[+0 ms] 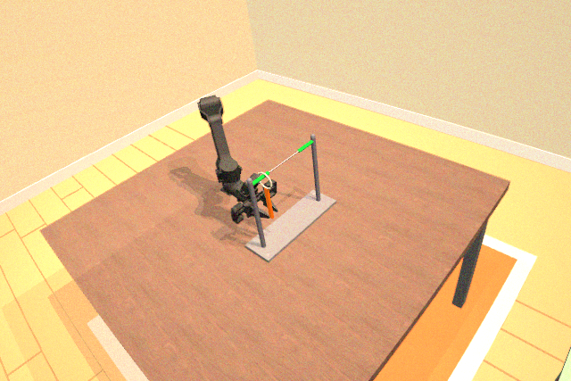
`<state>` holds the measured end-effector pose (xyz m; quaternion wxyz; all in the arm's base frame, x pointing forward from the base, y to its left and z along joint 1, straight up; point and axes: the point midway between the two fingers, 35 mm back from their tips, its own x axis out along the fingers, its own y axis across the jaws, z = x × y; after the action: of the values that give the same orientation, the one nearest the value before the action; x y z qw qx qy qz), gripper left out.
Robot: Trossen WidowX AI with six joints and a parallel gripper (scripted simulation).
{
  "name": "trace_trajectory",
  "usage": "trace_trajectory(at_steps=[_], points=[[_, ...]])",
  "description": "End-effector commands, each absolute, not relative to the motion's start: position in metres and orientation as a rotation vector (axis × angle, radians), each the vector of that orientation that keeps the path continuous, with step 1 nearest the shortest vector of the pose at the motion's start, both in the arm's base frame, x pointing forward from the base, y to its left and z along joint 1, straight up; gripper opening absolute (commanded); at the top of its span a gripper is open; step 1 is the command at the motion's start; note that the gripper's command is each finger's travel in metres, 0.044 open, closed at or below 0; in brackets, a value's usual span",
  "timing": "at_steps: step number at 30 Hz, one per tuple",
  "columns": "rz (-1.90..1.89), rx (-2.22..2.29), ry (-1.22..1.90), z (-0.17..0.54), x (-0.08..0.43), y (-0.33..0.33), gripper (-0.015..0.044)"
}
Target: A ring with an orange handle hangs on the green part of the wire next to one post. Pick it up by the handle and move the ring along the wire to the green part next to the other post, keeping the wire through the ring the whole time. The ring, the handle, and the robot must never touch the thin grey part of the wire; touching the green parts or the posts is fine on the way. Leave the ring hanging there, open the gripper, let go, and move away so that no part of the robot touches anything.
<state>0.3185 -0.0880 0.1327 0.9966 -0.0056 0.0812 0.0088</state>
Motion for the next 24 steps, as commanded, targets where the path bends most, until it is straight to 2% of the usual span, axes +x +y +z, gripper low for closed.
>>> trace_trajectory(at_steps=[1, 24], points=[[0.012, -0.010, 0.159, 0.132, 0.326, -0.088, 0.0160], [0.012, -0.009, 0.157, 0.127, 0.340, -0.086, 0.0160]])
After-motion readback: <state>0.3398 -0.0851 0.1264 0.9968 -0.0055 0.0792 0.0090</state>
